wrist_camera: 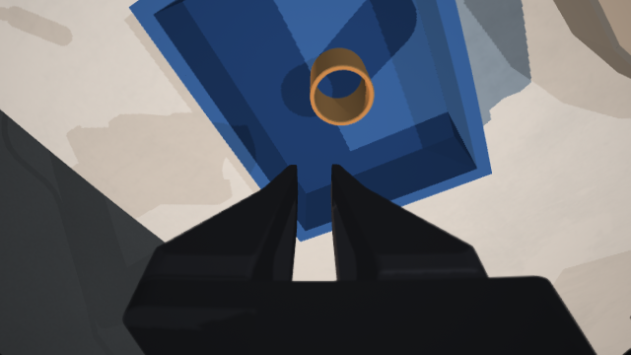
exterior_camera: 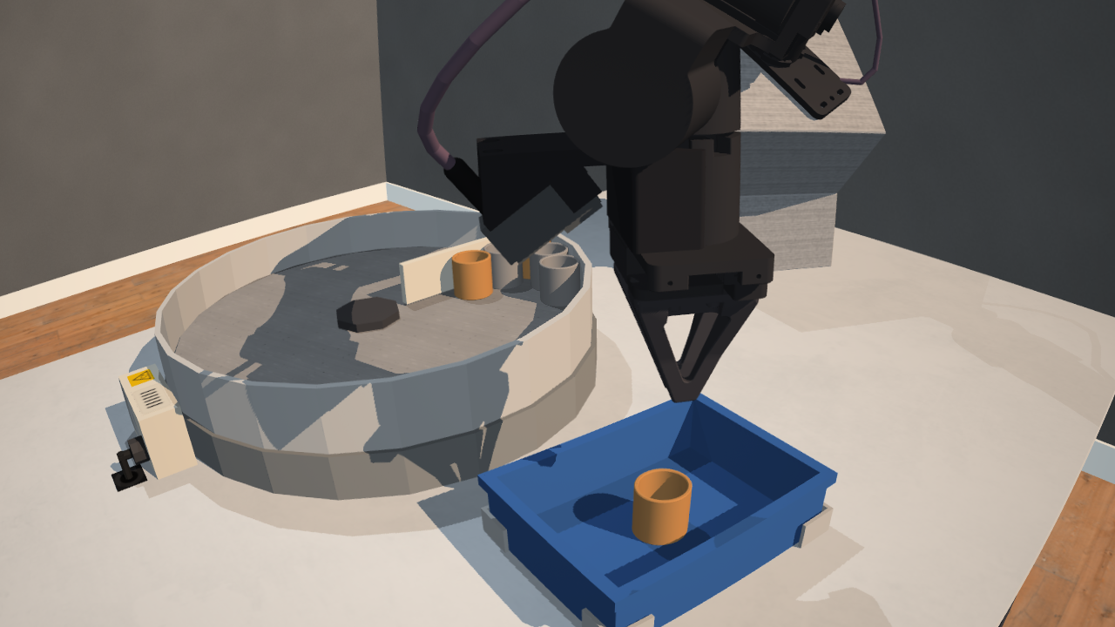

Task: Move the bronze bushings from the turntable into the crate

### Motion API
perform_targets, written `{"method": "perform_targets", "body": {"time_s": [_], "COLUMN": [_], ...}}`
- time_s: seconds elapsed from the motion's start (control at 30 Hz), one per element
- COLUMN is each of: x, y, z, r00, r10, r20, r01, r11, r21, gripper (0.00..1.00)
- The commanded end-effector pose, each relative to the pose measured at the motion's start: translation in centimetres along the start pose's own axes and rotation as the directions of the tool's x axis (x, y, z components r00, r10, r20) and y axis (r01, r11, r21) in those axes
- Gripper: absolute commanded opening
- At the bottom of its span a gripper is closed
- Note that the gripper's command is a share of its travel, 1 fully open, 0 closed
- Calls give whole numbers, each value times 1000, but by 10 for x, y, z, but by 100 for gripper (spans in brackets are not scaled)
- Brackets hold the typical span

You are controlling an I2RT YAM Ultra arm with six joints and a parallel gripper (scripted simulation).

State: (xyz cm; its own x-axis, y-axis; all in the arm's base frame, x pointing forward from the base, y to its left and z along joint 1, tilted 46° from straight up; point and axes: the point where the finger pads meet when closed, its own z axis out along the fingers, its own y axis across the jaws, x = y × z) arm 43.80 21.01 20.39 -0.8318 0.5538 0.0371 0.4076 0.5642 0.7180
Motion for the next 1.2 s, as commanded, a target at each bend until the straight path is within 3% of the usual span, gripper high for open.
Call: {"method": "perform_targets", "body": {"time_s": [0.0,0.03,0.3,0.43,0.47,0.67,0.7,0.77,0.83,0.87,0.93,1.07,1.17], "x": [-8,-5,-21,-45,-46,-76,-93,-108,-108,-121,-118,-117,-122], "y": [12,-3,-41,-115,-136,-248,-262,-298,-298,-322,-330,-330,-320], "z": [-24,-17,-15,-14,-5,-7,-10,-11,-11,-10,-10,-8,-17], "r00": [999,1000,1000,1000,1000,1000,999,999,999,999,1000,1000,999], "r10": [-12,7,-4,-4,19,22,-8,-8,-8,-8,10,6,-19], "r20": [34,14,25,26,6,7,37,37,37,38,20,16,42], "r01": [13,-7,5,5,-19,-22,9,9,9,9,-10,-6,20], "r11": [999,1000,1000,1000,1000,1000,1000,1000,1000,1000,1000,1000,1000], "r21": [-37,-10,-25,-21,-3,-9,-17,-16,-16,-16,-13,-13,-18], "gripper": [15,15,15,15,15,15,15,15,15,15,15,15,15]}}
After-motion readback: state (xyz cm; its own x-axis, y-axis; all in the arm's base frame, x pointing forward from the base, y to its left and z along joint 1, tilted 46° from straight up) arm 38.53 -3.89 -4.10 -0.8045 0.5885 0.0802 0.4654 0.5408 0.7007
